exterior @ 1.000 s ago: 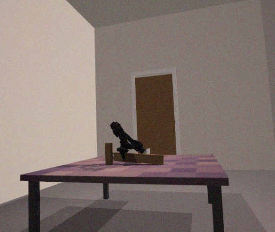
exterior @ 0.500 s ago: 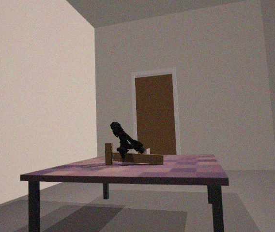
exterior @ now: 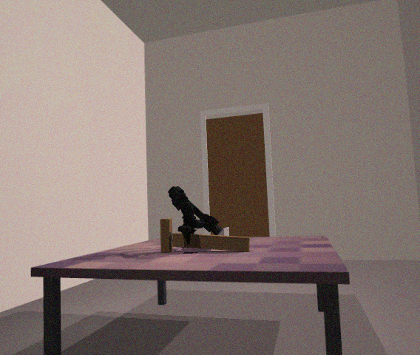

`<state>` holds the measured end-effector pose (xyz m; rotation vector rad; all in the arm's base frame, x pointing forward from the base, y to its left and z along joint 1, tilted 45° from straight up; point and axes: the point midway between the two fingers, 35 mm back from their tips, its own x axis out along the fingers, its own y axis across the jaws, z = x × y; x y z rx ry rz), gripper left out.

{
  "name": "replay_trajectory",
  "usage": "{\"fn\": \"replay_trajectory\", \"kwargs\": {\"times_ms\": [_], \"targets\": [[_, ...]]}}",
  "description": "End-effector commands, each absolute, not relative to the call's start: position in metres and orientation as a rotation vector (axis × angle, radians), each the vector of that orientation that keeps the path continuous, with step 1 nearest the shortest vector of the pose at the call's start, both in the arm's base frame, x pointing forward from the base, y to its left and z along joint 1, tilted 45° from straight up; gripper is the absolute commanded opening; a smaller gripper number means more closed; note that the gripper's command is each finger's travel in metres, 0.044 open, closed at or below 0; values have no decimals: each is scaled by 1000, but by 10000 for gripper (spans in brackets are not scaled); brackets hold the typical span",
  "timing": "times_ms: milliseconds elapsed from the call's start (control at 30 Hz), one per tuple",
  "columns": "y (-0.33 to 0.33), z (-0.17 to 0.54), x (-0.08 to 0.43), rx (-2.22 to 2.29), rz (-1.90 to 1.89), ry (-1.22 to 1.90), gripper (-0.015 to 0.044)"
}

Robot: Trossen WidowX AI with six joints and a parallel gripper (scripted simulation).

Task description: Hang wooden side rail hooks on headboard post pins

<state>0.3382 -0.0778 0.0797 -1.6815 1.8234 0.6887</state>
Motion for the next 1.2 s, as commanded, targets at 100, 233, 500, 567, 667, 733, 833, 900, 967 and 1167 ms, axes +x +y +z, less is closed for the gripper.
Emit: {"fn": "replay_trajectory", "kwargs": {"times_ms": [100,233,500,567,667,733,833,900,967,1167], "targets": [[-75,84,341,-1697,687,1806,0],[-75,85,341,-1697,687,1806,0],[-76,85,340,-1697,687,1806,0],[-76,85,340,-1697,687,1806,0],[-76,85,340,-1697,687,1806,0],[-76,86,340,-1697,687,1806,0],[-76,86,340,-1697,687,1806,0],[-77,86,340,-1697,687,1806,0],[-77,86,341,-1697,687,1806,0],[-77,87,341,-1697,687,1806,0]]}}
